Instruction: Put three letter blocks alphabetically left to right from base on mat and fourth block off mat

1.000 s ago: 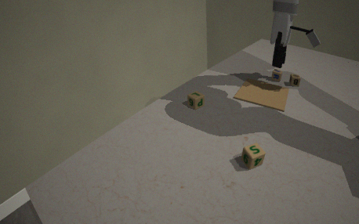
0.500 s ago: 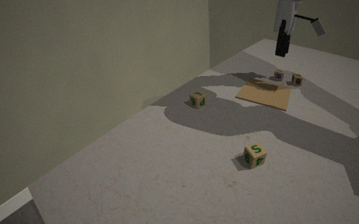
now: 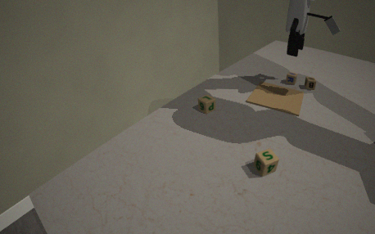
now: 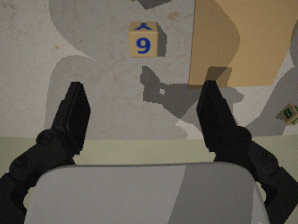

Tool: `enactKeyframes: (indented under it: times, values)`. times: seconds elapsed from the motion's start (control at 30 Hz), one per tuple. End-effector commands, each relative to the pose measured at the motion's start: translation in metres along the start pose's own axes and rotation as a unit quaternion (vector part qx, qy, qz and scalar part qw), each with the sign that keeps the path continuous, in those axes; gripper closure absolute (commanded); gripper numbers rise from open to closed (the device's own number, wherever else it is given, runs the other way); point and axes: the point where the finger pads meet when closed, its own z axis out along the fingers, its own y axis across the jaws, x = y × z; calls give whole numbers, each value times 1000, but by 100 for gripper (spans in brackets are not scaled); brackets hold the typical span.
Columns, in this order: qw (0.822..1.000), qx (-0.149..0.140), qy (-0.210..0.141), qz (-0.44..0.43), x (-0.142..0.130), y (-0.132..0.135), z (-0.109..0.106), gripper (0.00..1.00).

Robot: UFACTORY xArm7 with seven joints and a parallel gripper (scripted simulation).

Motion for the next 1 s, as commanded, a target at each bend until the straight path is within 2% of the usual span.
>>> enactKeyframes:
  times: [0.0, 0.4, 0.6, 0.97]
  values:
    - [1000, -8, 11, -1, -1, -1, -1, 0]
    - [1000, -8, 10, 6, -1, -1, -1, 0]
    - [997, -9, 9, 73, 0, -3, -1, 0]
    - [972, -9, 6, 236, 3, -7, 0, 0]
